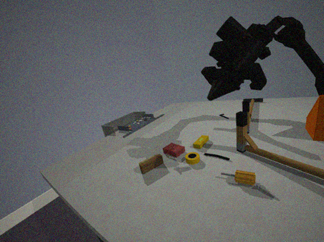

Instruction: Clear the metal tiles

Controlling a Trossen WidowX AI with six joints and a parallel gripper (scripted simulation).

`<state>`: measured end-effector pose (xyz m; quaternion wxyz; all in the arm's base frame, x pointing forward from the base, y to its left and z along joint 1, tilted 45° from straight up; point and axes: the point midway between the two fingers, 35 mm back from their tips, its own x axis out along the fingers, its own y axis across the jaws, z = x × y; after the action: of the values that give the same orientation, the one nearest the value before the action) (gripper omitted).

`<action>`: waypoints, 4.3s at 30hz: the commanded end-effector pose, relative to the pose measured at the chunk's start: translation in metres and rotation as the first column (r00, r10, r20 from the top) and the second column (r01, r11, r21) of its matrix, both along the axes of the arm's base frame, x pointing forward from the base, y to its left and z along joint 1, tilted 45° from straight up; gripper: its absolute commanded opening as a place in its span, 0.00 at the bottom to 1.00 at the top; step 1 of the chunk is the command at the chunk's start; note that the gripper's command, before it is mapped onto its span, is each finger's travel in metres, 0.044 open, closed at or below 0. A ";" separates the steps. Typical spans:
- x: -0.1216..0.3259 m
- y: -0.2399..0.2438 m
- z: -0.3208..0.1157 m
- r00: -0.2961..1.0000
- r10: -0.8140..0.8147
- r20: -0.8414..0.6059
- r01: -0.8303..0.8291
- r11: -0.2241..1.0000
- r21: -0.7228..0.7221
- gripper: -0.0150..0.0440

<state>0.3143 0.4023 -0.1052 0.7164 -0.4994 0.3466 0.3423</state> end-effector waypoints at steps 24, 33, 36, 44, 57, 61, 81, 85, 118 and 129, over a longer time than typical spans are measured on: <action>-0.008 -0.083 0.040 0.893 -0.447 -0.040 0.429 0.876 -0.222 0.25; -0.014 -0.112 0.061 0.824 -0.567 0.005 0.543 0.786 -0.295 0.25; -0.016 -0.121 0.069 0.798 -0.602 0.026 0.577 0.753 -0.316 0.25; -0.021 -0.146 0.093 0.728 -0.679 0.093 0.660 0.657 -0.365 0.25; -0.021 -0.162 0.097 0.697 -0.706 0.127 0.691 0.614 -0.381 0.25; -0.019 -0.167 0.090 0.697 -0.706 0.126 0.691 0.614 -0.381 0.25; -0.011 -0.196 0.058 0.697 -0.706 0.127 0.691 0.614 -0.381 0.25; -0.011 -0.203 0.052 0.697 -0.706 0.128 0.691 0.614 -0.381 0.25; -0.004 -0.209 0.018 0.697 -0.706 0.128 0.692 0.614 -0.380 0.25; 0.000 -0.195 0.008 0.697 -0.705 0.127 0.691 0.615 -0.378 0.25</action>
<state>0.3168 0.1998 -0.0924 0.6697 -0.4524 0.5877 -0.0374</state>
